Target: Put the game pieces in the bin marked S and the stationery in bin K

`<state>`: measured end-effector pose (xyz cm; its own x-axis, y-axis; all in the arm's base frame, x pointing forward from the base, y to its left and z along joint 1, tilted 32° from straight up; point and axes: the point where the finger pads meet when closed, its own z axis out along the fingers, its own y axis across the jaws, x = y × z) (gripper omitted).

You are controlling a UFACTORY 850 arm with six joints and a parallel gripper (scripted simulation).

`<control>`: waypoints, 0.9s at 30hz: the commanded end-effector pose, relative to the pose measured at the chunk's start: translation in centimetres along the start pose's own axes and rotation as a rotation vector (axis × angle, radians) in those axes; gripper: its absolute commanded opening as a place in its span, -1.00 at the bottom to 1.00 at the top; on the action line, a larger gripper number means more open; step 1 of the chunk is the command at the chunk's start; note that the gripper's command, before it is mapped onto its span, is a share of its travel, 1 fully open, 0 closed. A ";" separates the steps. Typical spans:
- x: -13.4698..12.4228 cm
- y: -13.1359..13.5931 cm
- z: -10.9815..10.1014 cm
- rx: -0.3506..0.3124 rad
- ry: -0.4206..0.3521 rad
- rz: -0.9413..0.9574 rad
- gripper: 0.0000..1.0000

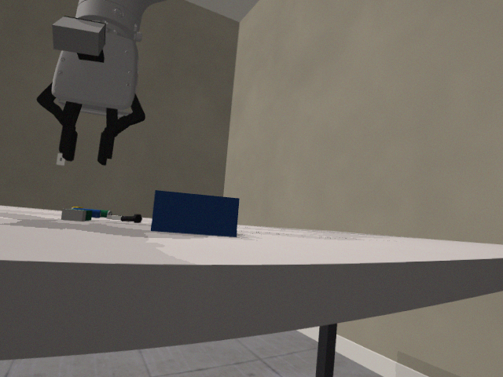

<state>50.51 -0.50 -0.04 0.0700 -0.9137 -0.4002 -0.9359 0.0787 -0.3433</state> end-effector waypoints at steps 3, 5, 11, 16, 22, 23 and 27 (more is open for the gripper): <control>0.0 -0.1 0.0 -0.001 0.000 0.003 -0.23; 0.0 -0.1 0.0 -0.001 0.000 0.003 -0.23; 0.0 -0.1 0.0 0.000 0.000 0.003 -0.23; 0.0 -0.1 0.0 0.000 0.000 0.003 -0.23; 0.0 -0.1 0.0 0.000 0.000 0.003 -0.23; 0.0 -0.1 0.0 0.000 0.000 0.003 -0.23; 0.0 -0.1 1.2 -0.001 0.000 0.003 -0.23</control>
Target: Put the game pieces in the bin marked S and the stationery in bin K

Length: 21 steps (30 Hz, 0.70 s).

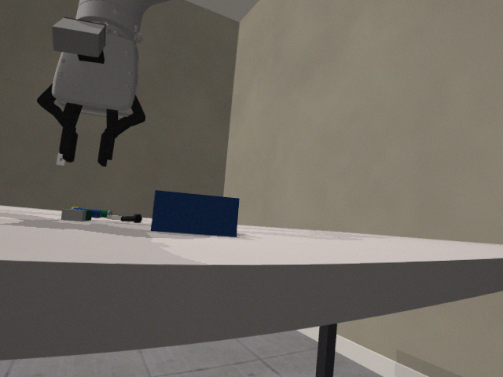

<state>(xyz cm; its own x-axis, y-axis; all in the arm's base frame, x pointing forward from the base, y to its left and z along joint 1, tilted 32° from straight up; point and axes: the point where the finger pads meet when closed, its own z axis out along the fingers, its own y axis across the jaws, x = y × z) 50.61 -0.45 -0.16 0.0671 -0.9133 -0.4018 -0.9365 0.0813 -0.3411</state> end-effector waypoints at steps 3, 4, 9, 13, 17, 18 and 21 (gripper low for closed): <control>0.0 0.0 2.2 0.000 0.000 0.000 -0.23; 0.0 0.0 2.2 0.000 0.000 0.000 -0.23; 0.0 0.0 3.8 0.000 0.000 0.000 -0.23; 0.0 0.0 5.4 0.000 0.000 0.000 -0.23; 0.0 -0.1 5.9 0.000 0.000 0.000 -0.23; 0.0 -0.1 5.9 0.000 0.000 0.000 -0.23; 0.0 -0.1 5.9 0.000 0.000 0.000 -0.23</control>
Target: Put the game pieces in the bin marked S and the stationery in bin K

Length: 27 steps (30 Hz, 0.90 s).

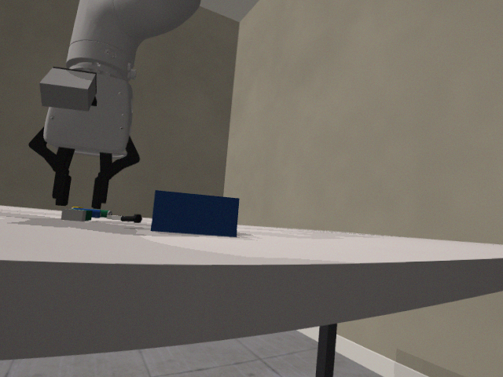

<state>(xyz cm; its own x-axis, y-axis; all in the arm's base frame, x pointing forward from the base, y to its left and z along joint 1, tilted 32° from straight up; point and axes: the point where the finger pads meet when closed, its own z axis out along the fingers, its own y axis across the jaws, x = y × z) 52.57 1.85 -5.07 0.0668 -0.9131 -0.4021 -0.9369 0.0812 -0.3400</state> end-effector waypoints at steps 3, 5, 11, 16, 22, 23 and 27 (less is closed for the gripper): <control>0.0 -0.1 0.4 0.002 0.000 0.000 -0.23; 0.0 -0.1 0.7 0.002 0.000 0.000 -0.23; 0.0 -0.1 1.3 0.001 0.000 0.000 -0.23; 0.0 -0.1 1.3 0.001 0.000 0.000 -0.23; 0.0 -0.1 1.3 0.001 0.000 0.000 -0.23; 0.0 0.0 1.3 0.001 0.000 0.000 -0.23; 0.0 -0.1 1.3 0.002 0.000 0.000 -1.00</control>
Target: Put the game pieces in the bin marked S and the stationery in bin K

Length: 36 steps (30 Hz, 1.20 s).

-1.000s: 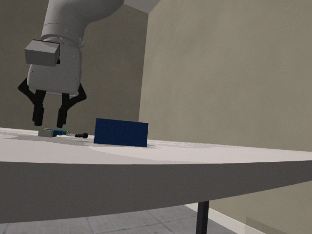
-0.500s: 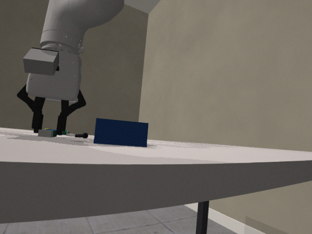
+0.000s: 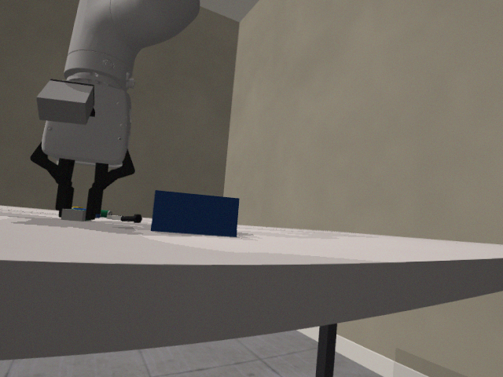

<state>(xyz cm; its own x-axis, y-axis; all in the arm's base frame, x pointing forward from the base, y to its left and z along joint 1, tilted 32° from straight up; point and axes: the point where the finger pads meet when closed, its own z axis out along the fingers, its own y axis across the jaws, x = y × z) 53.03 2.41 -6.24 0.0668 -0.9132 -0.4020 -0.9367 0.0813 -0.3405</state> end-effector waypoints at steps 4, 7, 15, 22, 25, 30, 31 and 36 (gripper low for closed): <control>0.0 -0.1 0.0 0.001 0.000 0.000 -1.00; 0.0 -0.1 0.0 0.001 0.000 0.000 -1.00; 0.0 -0.1 0.0 0.001 0.000 0.000 -1.00; 0.0 -0.1 0.0 0.001 0.000 0.000 -1.00; 0.0 -0.1 0.0 0.001 0.000 0.000 -1.00; 0.0 -0.1 0.0 0.001 0.000 0.000 -1.00; 0.0 -0.1 -0.4 0.001 0.000 0.000 -1.00; 0.0 0.0 -2.0 0.001 0.000 0.000 -1.00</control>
<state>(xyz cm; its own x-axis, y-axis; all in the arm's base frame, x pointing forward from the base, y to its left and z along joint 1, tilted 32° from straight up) 52.76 2.11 -5.61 0.0668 -0.9132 -0.4019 -0.9367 0.0814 -0.3404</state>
